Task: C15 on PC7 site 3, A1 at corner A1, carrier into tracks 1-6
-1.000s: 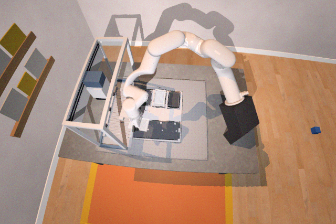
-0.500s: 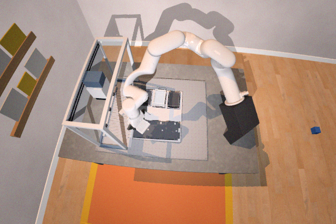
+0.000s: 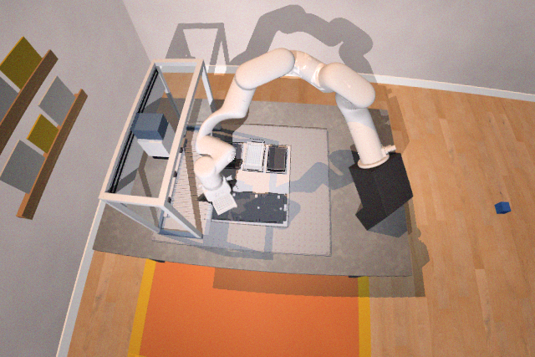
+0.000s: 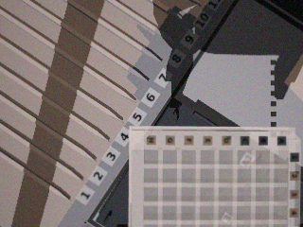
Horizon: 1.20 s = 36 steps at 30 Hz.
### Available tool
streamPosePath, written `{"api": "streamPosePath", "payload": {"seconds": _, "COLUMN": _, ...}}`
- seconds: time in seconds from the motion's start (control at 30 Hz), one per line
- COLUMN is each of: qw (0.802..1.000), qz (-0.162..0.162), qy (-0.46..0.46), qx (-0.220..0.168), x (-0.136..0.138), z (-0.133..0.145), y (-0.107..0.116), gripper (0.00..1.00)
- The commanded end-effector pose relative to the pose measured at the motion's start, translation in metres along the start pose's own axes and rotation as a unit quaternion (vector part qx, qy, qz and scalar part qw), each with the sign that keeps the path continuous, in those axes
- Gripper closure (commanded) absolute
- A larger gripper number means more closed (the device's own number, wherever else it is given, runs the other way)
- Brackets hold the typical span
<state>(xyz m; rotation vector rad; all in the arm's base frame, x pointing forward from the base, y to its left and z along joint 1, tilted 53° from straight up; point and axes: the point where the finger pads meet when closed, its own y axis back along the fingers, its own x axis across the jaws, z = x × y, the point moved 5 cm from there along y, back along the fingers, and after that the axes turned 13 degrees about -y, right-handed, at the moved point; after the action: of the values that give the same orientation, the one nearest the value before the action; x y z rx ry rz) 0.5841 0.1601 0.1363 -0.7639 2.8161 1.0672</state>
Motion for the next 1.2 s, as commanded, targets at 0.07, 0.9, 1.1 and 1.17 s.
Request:
{"api": "streamPosePath", "payload": {"seconds": 0.07, "qw": 0.994, "qz": -0.008, "qy": -0.112, "qx": 0.004, "x": -0.0006, "z": 0.0005, "y": 0.0017, "gripper": 1.00}}
{"api": "streamPosePath", "payload": {"seconds": 0.9, "qw": 0.961, "qz": -0.009, "qy": -0.278, "qx": 0.003, "x": -0.0006, "z": 0.0005, "y": 0.0017, "gripper": 1.00}}
{"api": "streamPosePath", "payload": {"seconds": 1.1, "qw": 0.961, "qz": -0.009, "qy": -0.277, "qx": 0.003, "x": -0.0006, "z": 0.0004, "y": 0.0017, "gripper": 1.00}}
{"api": "streamPosePath", "payload": {"seconds": 1.17, "qw": 0.961, "qz": -0.009, "qy": -0.277, "qx": 0.003, "x": -0.0006, "z": 0.0004, "y": 0.0017, "gripper": 1.00}}
